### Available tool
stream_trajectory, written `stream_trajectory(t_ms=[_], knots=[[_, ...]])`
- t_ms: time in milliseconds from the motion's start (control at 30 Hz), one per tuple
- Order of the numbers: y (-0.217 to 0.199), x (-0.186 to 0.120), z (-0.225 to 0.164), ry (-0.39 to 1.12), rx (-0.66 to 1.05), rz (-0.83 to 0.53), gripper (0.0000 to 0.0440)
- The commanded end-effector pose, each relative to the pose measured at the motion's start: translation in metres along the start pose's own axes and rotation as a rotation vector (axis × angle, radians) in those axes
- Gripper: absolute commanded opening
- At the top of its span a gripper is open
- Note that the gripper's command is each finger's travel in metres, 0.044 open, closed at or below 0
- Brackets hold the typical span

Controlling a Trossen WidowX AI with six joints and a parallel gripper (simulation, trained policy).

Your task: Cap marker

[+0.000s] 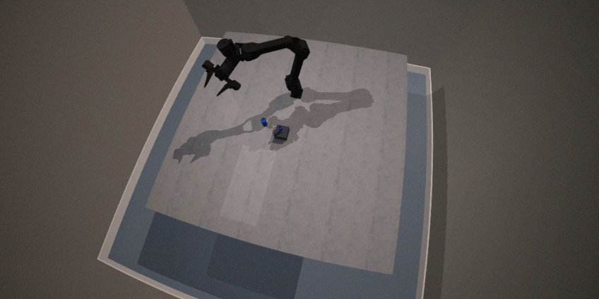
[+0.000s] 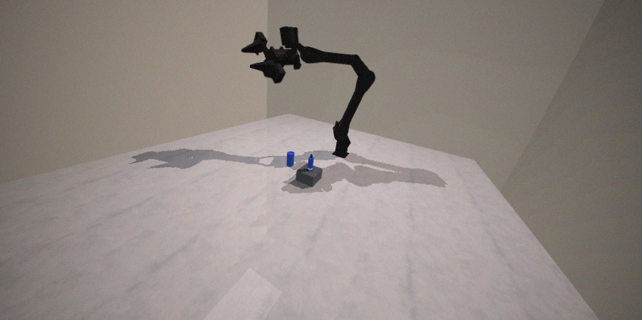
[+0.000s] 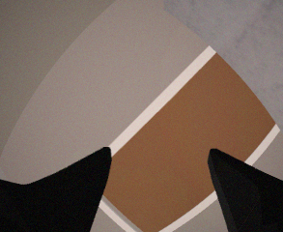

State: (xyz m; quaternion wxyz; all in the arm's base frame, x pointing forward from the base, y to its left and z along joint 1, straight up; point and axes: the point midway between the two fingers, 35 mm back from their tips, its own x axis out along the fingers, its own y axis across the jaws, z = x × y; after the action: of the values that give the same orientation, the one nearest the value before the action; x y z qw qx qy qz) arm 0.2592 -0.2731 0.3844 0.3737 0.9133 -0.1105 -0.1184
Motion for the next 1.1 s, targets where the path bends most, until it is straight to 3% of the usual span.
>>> stream_trajectory(t_ms=[0,1067], knots=[[-0.004,0.005,0.004,-0.018,0.004,-0.023,0.0312],[-0.078,0.036,0.031,-0.178,0.045,-0.334,0.0310]])
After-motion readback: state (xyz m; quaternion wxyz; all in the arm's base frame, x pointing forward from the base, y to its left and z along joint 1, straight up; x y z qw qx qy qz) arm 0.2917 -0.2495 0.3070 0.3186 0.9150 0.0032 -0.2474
